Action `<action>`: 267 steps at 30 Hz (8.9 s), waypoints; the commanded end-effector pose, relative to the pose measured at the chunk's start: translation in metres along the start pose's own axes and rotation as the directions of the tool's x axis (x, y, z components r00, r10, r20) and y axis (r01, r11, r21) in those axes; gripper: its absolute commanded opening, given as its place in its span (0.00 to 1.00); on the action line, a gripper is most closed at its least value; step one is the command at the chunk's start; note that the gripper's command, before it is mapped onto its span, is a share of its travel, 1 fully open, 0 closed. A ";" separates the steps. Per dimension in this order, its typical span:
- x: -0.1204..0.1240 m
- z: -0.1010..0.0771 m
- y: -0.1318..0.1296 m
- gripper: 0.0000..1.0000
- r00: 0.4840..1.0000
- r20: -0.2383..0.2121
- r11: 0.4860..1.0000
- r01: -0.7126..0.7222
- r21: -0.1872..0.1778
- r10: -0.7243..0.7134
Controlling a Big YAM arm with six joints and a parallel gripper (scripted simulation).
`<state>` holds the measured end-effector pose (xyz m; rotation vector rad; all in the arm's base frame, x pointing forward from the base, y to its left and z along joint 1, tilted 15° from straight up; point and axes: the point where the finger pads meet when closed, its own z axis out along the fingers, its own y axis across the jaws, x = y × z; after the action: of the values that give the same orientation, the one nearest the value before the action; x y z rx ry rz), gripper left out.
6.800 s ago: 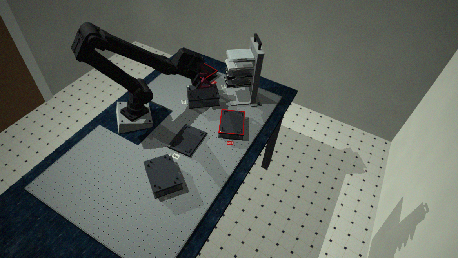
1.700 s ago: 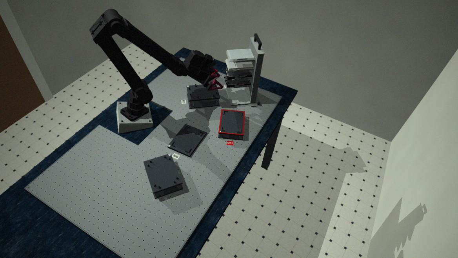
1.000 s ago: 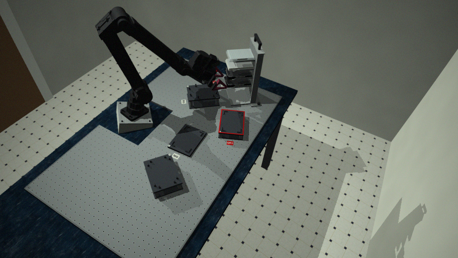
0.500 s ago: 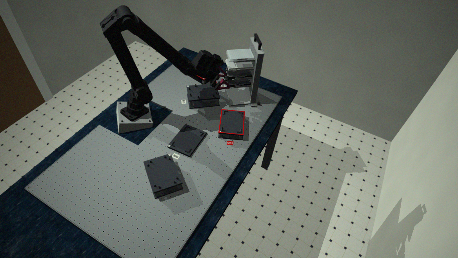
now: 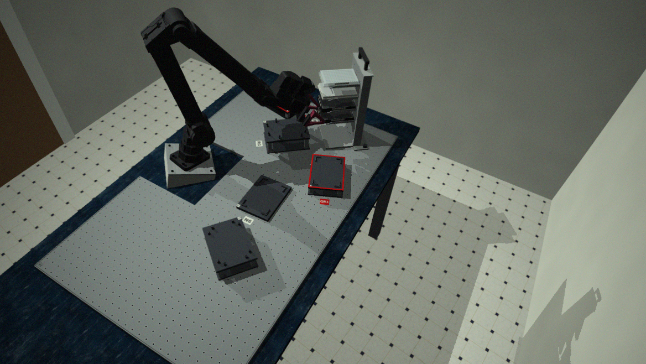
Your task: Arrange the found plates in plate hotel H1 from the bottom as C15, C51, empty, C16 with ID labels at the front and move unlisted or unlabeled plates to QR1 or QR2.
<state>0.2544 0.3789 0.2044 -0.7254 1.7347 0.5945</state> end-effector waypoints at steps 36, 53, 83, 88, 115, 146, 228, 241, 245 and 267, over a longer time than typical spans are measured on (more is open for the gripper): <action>0.004 -0.025 0.004 0.86 1.000 0.017 1.000 -0.007 -0.010 0.007; 0.014 -0.042 0.004 0.86 1.000 0.018 1.000 -0.007 -0.010 0.007; 0.034 -0.074 0.004 0.86 1.000 0.014 1.000 -0.008 -0.010 0.008; 0.036 -0.077 0.004 0.86 1.000 0.014 1.000 -0.009 -0.010 0.009; 0.053 -0.106 0.003 0.86 1.000 0.012 1.000 -0.012 -0.010 0.012; 0.064 -0.133 0.005 0.86 0.999 0.028 1.000 -0.022 -0.013 0.022; 0.112 -0.135 0.000 0.86 1.000 0.024 1.000 -0.009 0.002 0.009; 0.118 -0.133 0.000 0.86 1.000 0.023 1.000 -0.007 0.002 0.007; 0.119 -0.132 0.000 0.86 1.000 0.024 1.000 -0.007 0.002 0.007; 0.115 -0.130 0.005 0.93 0.999 0.032 1.000 -0.018 -0.007 0.018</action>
<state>0.1404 0.2617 0.1135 -0.7246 1.7343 0.5960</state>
